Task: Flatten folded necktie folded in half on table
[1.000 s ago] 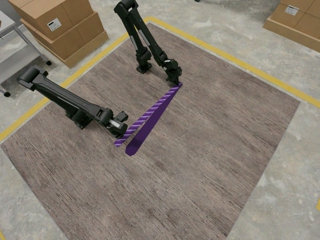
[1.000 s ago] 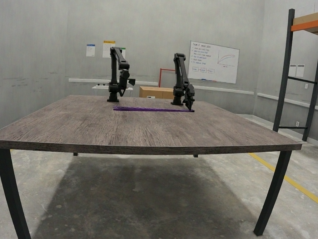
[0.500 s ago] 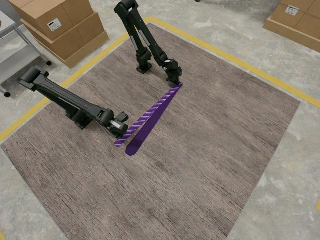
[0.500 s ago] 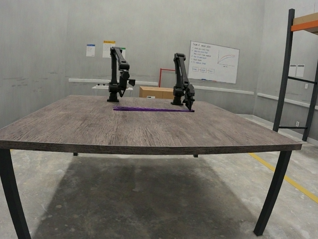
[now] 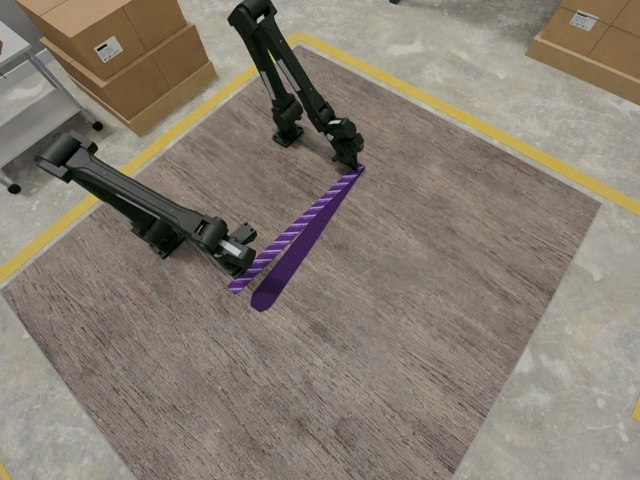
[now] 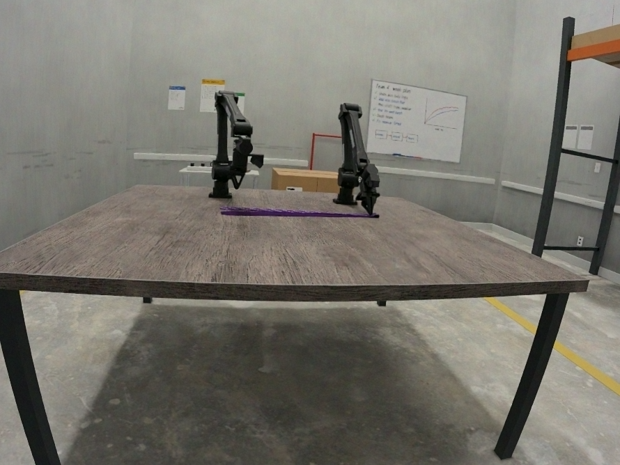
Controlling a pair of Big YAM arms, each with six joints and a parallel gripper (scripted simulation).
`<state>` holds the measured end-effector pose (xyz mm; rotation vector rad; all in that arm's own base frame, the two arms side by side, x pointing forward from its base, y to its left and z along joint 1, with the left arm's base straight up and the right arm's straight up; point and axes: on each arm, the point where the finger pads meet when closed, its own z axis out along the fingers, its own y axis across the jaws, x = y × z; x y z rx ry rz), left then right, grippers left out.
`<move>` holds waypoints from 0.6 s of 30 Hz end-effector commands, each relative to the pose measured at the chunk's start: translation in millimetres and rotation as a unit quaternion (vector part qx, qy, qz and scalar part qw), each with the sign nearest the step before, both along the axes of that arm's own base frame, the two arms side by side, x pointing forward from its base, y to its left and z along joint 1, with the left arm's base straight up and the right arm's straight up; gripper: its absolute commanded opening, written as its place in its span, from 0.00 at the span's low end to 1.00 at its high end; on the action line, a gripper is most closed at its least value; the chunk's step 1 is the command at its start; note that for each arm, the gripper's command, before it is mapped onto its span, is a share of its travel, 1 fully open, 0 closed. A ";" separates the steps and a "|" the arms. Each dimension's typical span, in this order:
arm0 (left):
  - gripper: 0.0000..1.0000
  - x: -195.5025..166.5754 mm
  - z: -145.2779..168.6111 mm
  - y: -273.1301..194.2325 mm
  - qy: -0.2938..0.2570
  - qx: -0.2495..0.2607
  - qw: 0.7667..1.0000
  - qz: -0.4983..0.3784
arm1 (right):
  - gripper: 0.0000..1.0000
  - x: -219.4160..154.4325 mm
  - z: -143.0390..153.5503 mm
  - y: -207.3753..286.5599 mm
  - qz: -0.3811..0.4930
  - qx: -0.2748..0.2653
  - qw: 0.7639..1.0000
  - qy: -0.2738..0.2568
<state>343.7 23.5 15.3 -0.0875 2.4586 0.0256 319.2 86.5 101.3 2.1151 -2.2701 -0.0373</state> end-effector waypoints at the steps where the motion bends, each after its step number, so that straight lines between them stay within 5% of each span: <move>1: 0.04 7.0 3.1 -0.2 -0.008 0.003 1.000 -0.001 | 0.81 20.2 17.3 10.2 0.007 0.005 1.000 -0.022; 18: 0.04 7.0 3.1 -0.2 -0.008 0.003 1.000 -0.001 | 0.81 30.2 25.7 13.0 0.007 0.005 1.000 -0.022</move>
